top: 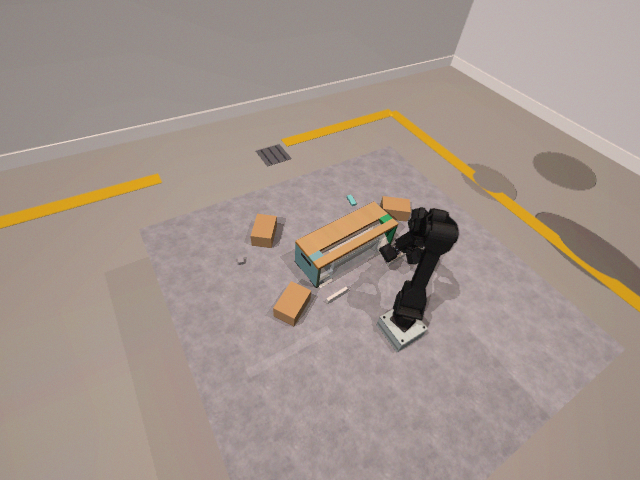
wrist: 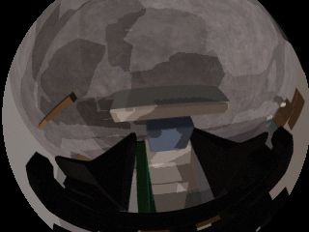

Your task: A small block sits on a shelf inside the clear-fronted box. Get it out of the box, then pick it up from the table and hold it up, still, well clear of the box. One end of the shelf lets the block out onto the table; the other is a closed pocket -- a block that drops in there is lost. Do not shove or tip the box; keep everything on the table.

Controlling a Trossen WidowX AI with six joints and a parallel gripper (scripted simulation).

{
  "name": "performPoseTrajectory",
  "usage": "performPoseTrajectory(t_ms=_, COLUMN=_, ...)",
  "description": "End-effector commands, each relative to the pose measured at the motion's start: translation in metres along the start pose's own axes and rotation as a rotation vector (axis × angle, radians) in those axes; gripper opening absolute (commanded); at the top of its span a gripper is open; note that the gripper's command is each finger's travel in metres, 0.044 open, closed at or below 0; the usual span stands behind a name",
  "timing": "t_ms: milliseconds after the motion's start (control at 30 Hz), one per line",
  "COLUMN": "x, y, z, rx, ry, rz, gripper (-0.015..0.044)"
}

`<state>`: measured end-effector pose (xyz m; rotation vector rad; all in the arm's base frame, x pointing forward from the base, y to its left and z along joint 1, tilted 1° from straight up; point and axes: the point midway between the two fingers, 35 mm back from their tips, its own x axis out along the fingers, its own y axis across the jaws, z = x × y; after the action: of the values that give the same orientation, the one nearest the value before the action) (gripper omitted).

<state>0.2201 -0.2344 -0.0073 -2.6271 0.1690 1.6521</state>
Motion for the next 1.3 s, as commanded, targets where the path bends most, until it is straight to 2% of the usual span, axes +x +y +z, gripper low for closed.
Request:
performPoseTrajectory(t_ms=0, x=0.003, y=-0.002, z=0.003, rx=0.006, ry=-0.004, rz=-0.005, gripper=0.0206)
performPoseTrajectory(t_ms=133, x=0.003, y=-0.002, z=0.003, rx=0.006, ry=-0.004, rz=-0.005, gripper=0.0101)
performPoseTrajectory(t_ms=267, x=0.003, y=-0.002, z=0.003, rx=0.006, ry=-0.004, rz=-0.005, gripper=0.0075)
performPoseTrajectory(t_ms=367, x=-0.005, y=0.002, z=-0.001, rx=-0.016, ry=0.008, rz=0.005, gripper=0.0000)
performPoseTrajectory(t_ms=633, x=-0.051, y=0.000, z=-0.023, rx=-0.001, ry=0.001, rz=-0.001, gripper=0.0000)
performPoseTrajectory(t_ms=833, x=-0.058, y=-0.001, z=-0.025, rx=0.012, ry=-0.003, rz=0.005, gripper=0.0000)
performPoseTrajectory(t_ms=1267, x=-0.103, y=-0.023, z=-0.034, rx=0.243, ry=-0.019, rz=0.130, gripper=0.0000)
